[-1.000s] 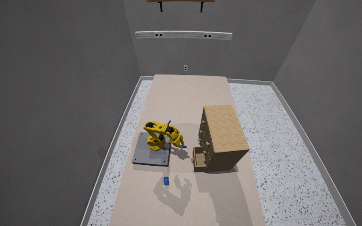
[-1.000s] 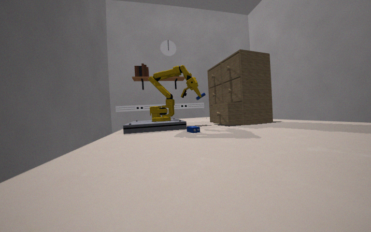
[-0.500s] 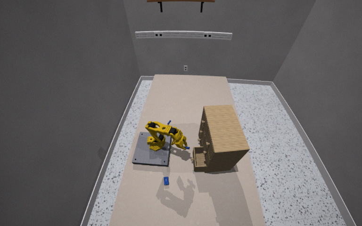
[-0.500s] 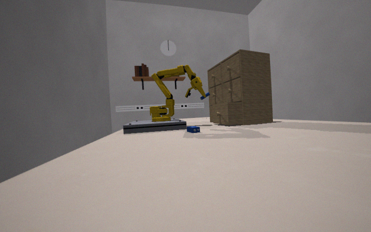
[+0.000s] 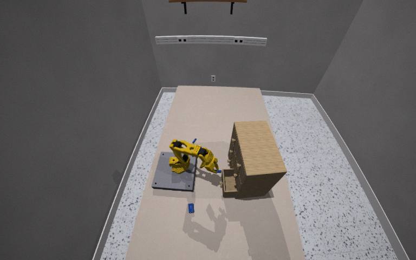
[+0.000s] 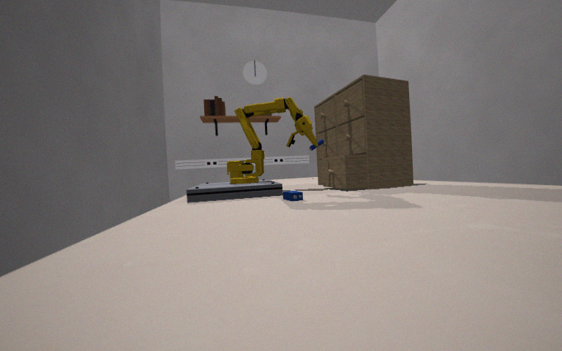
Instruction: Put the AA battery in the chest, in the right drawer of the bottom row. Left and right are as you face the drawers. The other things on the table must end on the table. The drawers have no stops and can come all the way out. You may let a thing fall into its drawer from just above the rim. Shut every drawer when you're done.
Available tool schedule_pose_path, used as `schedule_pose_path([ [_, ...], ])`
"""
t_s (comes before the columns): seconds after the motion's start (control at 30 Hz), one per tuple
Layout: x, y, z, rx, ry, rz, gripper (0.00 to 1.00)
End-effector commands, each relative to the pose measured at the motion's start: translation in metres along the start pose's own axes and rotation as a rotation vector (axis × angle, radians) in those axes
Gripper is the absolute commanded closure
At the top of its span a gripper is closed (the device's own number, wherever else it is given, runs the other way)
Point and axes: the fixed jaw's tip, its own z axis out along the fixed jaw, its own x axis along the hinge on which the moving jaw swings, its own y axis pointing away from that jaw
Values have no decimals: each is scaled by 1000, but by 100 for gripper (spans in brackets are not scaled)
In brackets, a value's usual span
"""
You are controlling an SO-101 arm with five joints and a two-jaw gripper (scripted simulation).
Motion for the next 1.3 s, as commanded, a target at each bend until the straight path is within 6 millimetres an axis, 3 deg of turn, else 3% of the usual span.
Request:
schedule_pose_path([
  [0.0,4,1,-1,-1,15,-2,100],
  [1.27,8,2,-1,-4,15,3,100],
])
